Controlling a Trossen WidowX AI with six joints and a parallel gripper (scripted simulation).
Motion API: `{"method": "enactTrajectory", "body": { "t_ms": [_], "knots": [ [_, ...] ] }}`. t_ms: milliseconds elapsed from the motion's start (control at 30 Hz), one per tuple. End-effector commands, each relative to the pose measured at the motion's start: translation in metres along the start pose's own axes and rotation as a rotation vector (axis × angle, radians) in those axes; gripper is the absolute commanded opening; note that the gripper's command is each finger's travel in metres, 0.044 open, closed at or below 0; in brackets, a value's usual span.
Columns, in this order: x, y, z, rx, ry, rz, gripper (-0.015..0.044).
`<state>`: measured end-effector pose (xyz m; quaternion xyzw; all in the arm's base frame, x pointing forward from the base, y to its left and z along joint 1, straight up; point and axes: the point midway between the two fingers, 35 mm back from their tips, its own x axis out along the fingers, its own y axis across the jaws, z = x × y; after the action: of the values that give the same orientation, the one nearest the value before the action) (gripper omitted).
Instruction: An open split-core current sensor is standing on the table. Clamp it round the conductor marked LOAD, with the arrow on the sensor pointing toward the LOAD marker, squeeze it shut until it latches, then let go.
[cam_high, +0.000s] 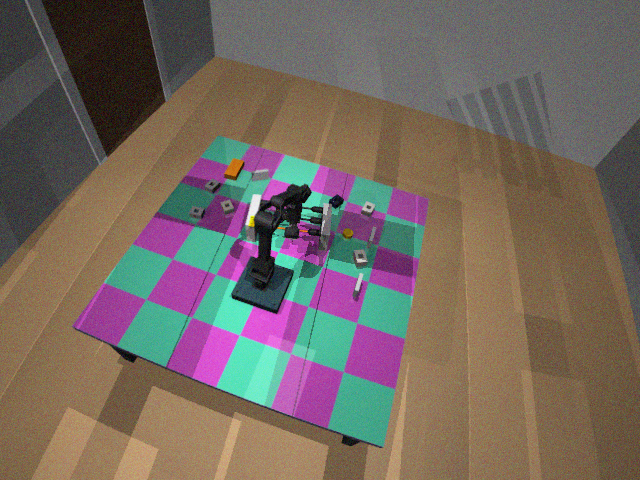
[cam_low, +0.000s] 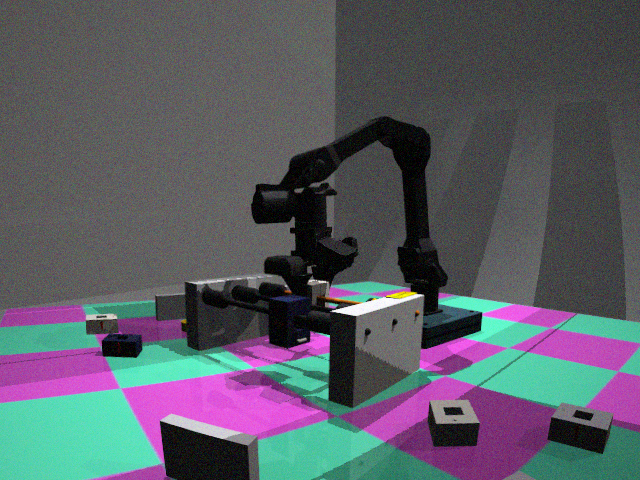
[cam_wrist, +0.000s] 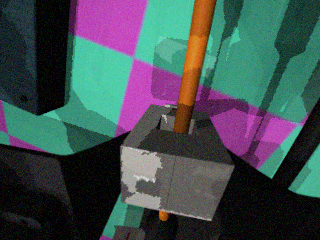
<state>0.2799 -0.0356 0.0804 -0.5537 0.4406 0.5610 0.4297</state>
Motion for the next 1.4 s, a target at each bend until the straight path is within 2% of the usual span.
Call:
{"method": "enactTrajectory", "body": {
  "t_ms": [0, 800, 1133, 1367],
  "knots": [
    [-0.0016, -0.0025, -0.0007, 0.003, 0.002, -0.006, 0.0],
    [0.008, -0.0021, -0.0005, 0.001, 0.001, -0.003, 0.0],
    [0.0016, -0.0029, -0.0009, 0.0, 0.003, -0.008, 0.026],
    [0.0016, -0.0029, -0.0009, 0.0, 0.003, -0.008, 0.026]
  ]
}}
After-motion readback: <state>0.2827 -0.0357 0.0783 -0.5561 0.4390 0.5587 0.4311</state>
